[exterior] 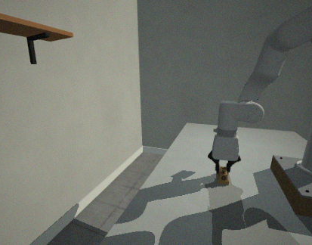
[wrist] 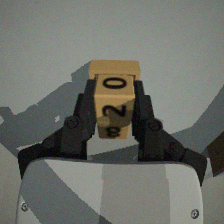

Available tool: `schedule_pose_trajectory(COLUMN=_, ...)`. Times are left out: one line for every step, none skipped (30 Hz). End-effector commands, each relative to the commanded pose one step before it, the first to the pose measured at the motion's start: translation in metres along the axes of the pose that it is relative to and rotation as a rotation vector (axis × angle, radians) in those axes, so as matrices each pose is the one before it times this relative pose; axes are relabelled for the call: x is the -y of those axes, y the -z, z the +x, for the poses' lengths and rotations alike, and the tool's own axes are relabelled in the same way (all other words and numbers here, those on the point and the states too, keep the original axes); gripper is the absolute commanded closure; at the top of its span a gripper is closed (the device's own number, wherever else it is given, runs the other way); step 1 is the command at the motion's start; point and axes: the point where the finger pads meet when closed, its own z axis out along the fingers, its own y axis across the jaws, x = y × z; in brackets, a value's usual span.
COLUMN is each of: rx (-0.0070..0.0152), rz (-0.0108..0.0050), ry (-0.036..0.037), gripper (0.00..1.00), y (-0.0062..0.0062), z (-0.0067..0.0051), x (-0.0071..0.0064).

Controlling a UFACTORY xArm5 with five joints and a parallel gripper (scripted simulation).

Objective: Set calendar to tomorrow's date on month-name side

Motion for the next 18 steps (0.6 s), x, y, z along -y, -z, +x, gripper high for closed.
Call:
schedule_pose_trajectory(rx=0.0001, rz=0.00296, ry=0.00002, gripper=0.71, y=0.00078, z=-0.00005, x=0.0012)
schedule_pose_trajectory(rx=0.0, rz=0.0, ry=0.0, gripper=0.71, y=0.0, z=0.0, x=0.0)
schedule_pose_trajectory(rx=0.0, rz=0.0, ry=0.0, gripper=0.71, y=0.0, z=0.0, x=0.0)
schedule_pose_trajectory(rx=0.0, rz=0.0, ry=0.0, gripper=0.71, y=0.0, z=0.0, x=0.0)
schedule_pose_trajectory(rx=0.0, rz=0.0, ry=0.0, gripper=0.71, y=0.0, z=0.0, x=0.0)
schedule_pose_trajectory(rx=0.0, rz=0.0, ry=0.0, gripper=0.71, y=0.0, z=0.0, x=0.0)
schedule_pose_trajectory(rx=0.0, rz=0.0, ry=0.0, gripper=0.71, y=0.0, z=0.0, x=0.0)
schedule_pose_trajectory(rx=0.0, rz=0.0, ry=0.0, gripper=0.71, y=0.0, z=0.0, x=0.0)
schedule_pose_trajectory(rx=0.0, rz=0.0, ry=0.0, gripper=0.71, y=0.0, z=0.0, x=0.0)
schedule_pose_trajectory(rx=0.0, rz=0.0, ry=0.0, gripper=0.71, y=0.0, z=0.0, x=0.0)
schedule_pose_trajectory(rx=0.0, rz=0.0, ry=0.0, gripper=0.67, y=0.0, z=0.0, x=0.0)
schedule_pose_trajectory(rx=0.0, rz=0.0, ry=0.0, gripper=0.67, y=0.0, z=0.0, x=0.0)
schedule_pose_trajectory(rx=0.0, rz=0.0, ry=0.0, gripper=0.67, y=0.0, z=0.0, x=0.0)
schedule_pose_trajectory(rx=0.0, rz=0.0, ry=0.0, gripper=0.67, y=0.0, z=0.0, x=0.0)
schedule_pose_trajectory(rx=0.0, rz=0.0, ry=0.0, gripper=0.67, y=0.0, z=0.0, x=0.0)
schedule_pose_trajectory(rx=0.0, rz=0.0, ry=0.0, gripper=0.63, y=0.0, z=0.0, x=0.0)
schedule_pose_trajectory(rx=0.0, rz=0.0, ry=0.0, gripper=0.63, y=0.0, z=0.0, x=0.0)
schedule_pose_trajectory(rx=0.0, rz=0.0, ry=0.0, gripper=0.63, y=0.0, z=0.0, x=0.0)
